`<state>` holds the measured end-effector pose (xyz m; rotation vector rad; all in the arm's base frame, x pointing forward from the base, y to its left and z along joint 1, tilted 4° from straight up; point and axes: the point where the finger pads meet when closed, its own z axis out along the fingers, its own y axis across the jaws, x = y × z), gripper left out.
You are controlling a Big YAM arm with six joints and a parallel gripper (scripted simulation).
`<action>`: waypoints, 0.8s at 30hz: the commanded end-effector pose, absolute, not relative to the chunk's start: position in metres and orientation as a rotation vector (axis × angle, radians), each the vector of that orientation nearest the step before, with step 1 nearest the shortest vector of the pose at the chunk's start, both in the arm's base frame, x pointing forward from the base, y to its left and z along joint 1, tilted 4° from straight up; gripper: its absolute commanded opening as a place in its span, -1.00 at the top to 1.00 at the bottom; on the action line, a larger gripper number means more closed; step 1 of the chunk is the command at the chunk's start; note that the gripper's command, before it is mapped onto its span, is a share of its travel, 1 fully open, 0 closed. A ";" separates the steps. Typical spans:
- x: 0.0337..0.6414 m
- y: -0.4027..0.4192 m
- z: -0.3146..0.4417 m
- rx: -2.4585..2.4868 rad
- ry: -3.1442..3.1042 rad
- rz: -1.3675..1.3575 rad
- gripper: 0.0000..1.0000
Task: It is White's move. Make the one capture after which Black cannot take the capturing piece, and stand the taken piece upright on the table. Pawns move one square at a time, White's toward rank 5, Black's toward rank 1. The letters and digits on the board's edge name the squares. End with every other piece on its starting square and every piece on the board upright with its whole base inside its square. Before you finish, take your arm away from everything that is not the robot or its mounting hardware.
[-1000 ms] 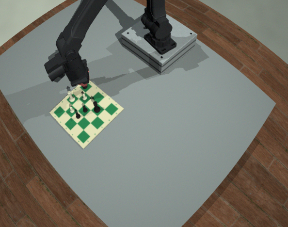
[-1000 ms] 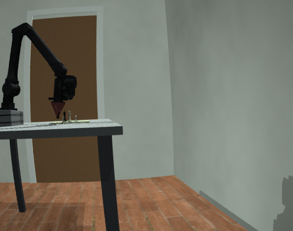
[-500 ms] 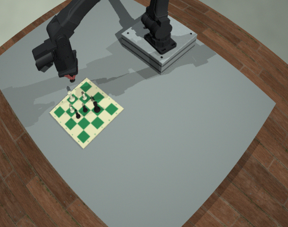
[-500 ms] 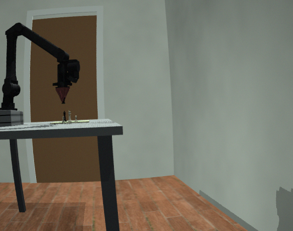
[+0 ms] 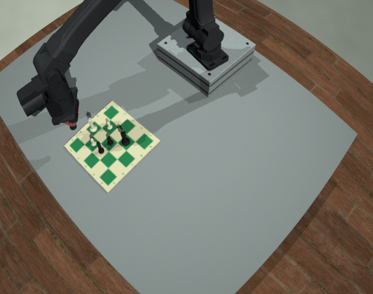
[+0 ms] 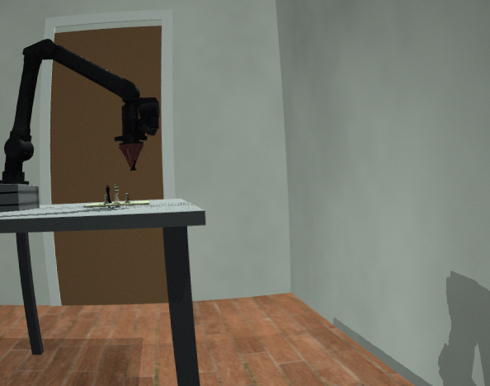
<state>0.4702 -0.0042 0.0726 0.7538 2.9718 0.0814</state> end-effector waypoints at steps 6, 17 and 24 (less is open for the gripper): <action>0.561 0.044 0.083 0.943 2.902 0.087 1.00; 0.560 0.043 0.101 0.945 2.872 0.105 1.00; 0.554 0.041 0.069 0.965 2.916 0.077 1.00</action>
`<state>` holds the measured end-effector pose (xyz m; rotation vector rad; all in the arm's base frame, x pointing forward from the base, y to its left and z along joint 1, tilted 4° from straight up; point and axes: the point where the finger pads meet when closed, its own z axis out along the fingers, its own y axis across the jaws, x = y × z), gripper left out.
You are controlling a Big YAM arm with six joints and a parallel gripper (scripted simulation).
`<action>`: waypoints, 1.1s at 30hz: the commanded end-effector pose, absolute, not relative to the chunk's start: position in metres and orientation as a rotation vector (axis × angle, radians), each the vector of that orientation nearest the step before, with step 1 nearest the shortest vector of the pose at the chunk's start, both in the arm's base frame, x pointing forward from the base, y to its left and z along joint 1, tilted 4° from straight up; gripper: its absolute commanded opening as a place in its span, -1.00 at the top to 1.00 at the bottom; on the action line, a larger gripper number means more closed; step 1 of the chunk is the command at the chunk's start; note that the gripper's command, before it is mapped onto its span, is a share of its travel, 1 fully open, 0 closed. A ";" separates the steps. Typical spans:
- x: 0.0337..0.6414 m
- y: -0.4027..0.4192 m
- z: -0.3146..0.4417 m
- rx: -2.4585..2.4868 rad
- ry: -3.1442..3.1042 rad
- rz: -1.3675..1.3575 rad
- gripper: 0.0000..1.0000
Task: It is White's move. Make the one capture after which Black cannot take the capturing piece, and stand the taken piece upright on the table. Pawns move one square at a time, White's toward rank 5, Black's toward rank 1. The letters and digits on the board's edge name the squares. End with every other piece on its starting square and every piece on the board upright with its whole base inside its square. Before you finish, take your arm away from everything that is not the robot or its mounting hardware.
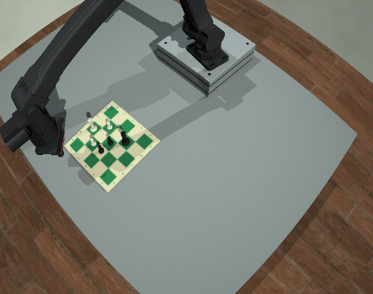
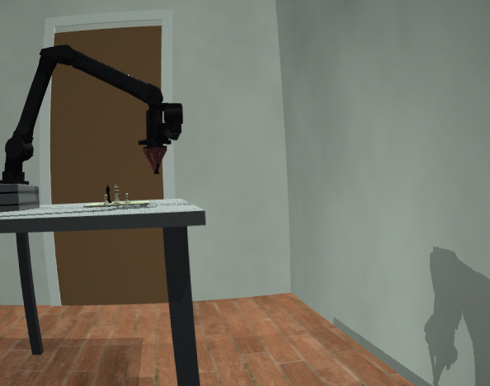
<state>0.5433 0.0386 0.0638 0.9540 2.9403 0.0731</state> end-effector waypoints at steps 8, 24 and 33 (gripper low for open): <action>0.549 0.043 0.037 0.962 2.928 0.071 1.00; 0.562 0.045 -0.017 0.958 2.911 0.081 1.00; 0.574 0.047 -0.012 0.947 2.881 0.100 1.00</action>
